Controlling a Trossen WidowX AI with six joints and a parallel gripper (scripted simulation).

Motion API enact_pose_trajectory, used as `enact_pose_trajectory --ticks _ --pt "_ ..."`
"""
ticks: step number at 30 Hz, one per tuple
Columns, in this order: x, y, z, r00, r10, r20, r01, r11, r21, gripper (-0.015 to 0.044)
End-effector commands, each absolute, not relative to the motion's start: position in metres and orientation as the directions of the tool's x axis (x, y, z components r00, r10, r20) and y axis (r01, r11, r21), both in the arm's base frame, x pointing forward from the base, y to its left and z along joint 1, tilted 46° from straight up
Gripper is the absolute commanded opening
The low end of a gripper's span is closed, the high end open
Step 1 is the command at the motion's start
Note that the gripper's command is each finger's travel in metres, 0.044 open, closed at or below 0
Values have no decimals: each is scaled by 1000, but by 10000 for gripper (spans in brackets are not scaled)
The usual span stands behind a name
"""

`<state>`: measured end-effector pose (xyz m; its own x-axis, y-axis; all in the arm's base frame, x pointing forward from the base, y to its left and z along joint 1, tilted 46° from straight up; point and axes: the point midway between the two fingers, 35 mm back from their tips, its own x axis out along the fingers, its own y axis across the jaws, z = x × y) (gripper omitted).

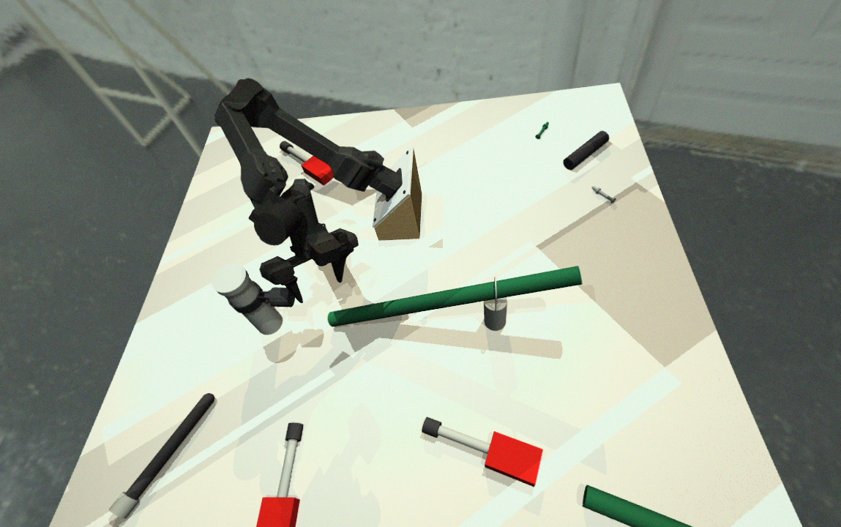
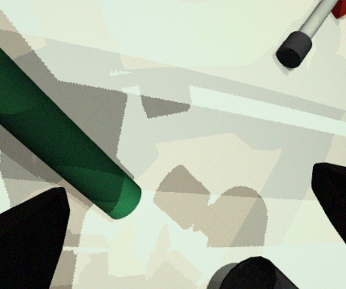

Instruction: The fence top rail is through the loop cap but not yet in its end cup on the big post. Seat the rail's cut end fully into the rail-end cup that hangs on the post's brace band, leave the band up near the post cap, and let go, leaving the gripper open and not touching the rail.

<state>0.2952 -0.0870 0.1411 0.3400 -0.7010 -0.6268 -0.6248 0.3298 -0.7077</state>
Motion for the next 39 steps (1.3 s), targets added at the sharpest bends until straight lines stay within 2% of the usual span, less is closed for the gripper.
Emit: enact_pose_trajectory --ticks 1,14,29,33,36,39 --pt "301 -33 130 325 -731 -600 -195 569 -799 440" --pt "299 10 129 359 -760 -542 281 642 -714 440" --pt "299 10 129 360 -760 -540 291 642 -709 440" --pt "302 7 122 318 -764 -561 138 623 -770 440" --pt "307 0 111 246 -767 -592 -131 579 -805 440" --pt "311 -8 97 160 -765 -624 -429 515 -742 440"
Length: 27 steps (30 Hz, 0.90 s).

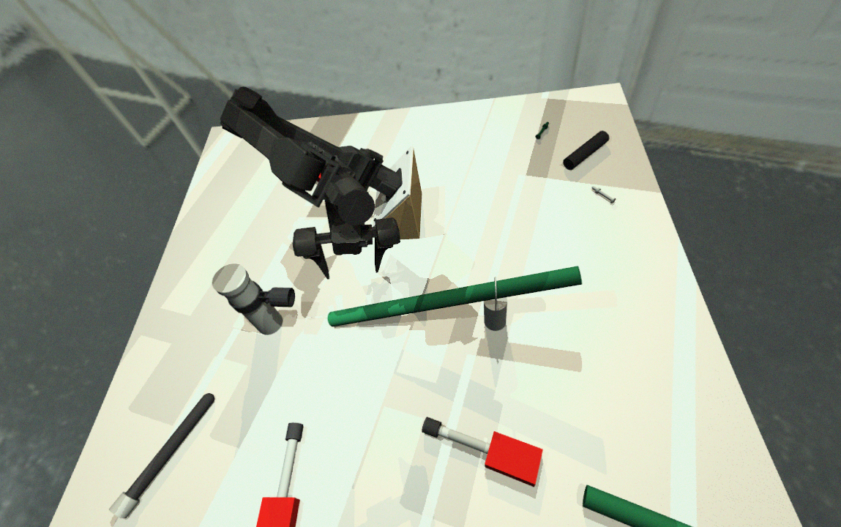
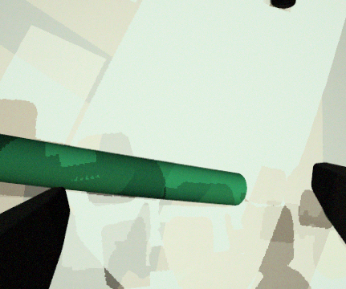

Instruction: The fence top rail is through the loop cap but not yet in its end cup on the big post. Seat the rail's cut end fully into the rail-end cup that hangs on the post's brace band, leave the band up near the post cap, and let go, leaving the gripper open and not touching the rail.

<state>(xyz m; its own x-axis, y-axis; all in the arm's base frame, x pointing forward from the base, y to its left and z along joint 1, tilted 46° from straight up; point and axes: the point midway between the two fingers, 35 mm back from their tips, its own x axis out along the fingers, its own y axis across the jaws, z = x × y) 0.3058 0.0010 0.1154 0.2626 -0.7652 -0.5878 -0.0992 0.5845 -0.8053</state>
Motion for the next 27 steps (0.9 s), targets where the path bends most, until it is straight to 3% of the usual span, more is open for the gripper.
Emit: enact_pose_trajectory --ticks 1,6,10,27 --pt "312 -10 93 130 -762 -635 -521 492 -697 440" --pt "315 -25 69 -20 -737 -675 -874 341 -347 440" --pt "316 -34 53 -122 -710 -693 -977 209 -43 440" --pt "316 -40 47 -126 -709 -694 -979 202 -28 440"
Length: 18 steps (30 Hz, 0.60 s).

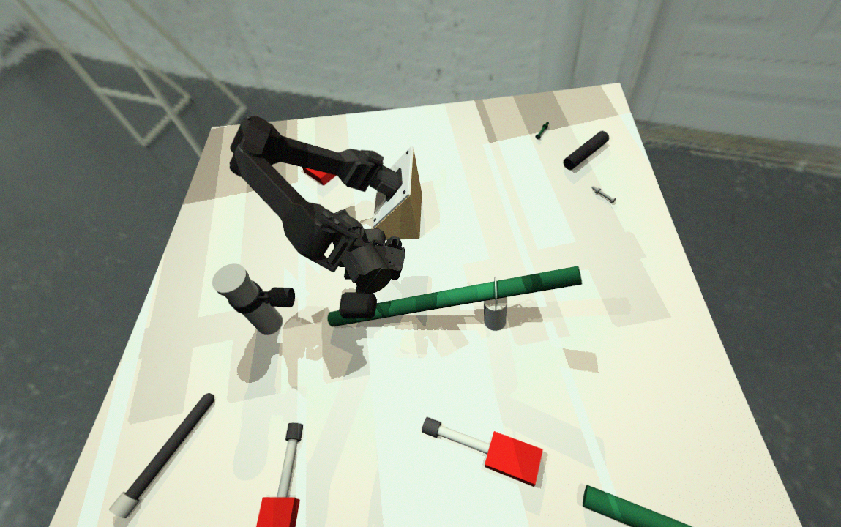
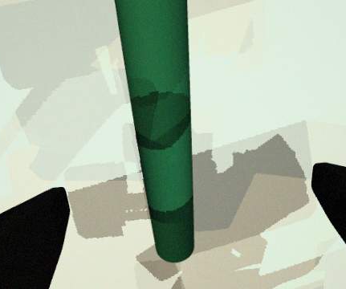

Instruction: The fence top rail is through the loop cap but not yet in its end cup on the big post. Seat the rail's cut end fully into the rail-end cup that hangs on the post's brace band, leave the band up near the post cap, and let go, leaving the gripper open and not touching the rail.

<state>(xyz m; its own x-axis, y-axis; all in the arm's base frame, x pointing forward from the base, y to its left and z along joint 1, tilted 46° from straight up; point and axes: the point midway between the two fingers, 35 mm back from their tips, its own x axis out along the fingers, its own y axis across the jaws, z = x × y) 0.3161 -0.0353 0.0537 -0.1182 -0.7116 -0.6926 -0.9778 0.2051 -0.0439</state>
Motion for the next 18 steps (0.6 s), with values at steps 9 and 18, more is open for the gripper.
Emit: enact_pose_trajectory --ticks 9,18 --pt "311 -63 25 -126 -710 -693 -979 202 -28 440" --pt "310 -72 16 -126 -710 -693 -979 202 -28 440"
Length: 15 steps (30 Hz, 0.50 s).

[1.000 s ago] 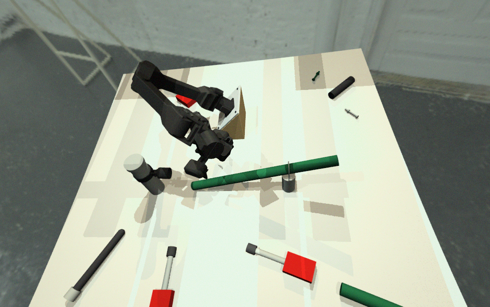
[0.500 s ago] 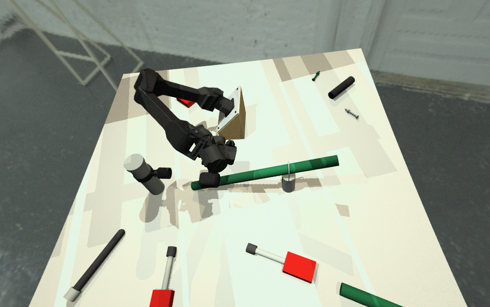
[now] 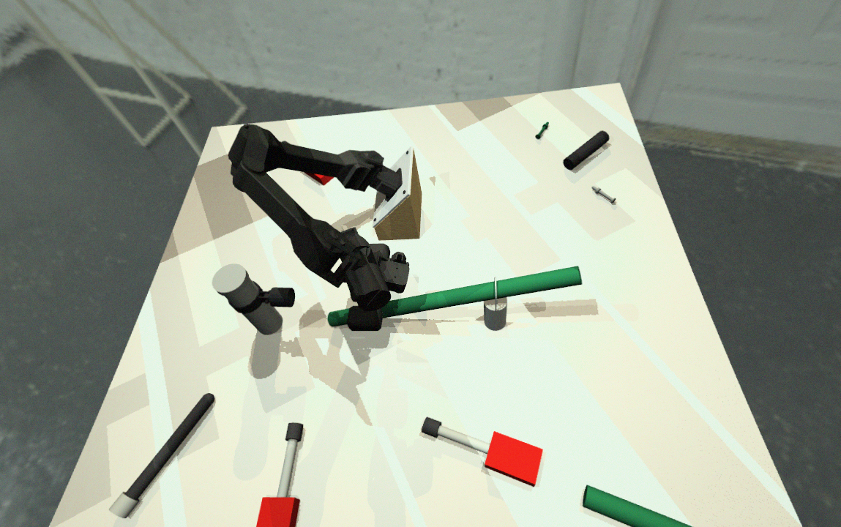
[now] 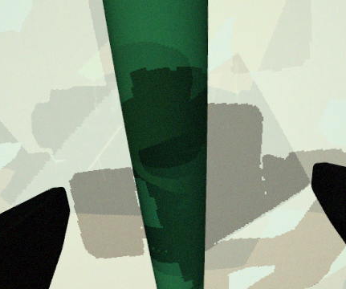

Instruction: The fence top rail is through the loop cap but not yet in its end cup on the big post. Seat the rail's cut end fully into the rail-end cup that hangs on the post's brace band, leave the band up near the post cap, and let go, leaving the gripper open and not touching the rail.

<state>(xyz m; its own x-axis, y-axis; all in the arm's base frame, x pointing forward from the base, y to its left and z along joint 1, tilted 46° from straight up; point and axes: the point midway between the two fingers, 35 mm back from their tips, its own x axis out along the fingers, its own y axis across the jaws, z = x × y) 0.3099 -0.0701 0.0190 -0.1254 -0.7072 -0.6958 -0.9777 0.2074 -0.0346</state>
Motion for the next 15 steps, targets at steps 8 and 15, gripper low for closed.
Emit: enact_pose_trajectory --ticks 8,15 --pt "309 -81 7 -126 -710 -693 -979 202 -28 440" --pt "308 -90 -1 -126 -710 -693 -979 202 -29 440"
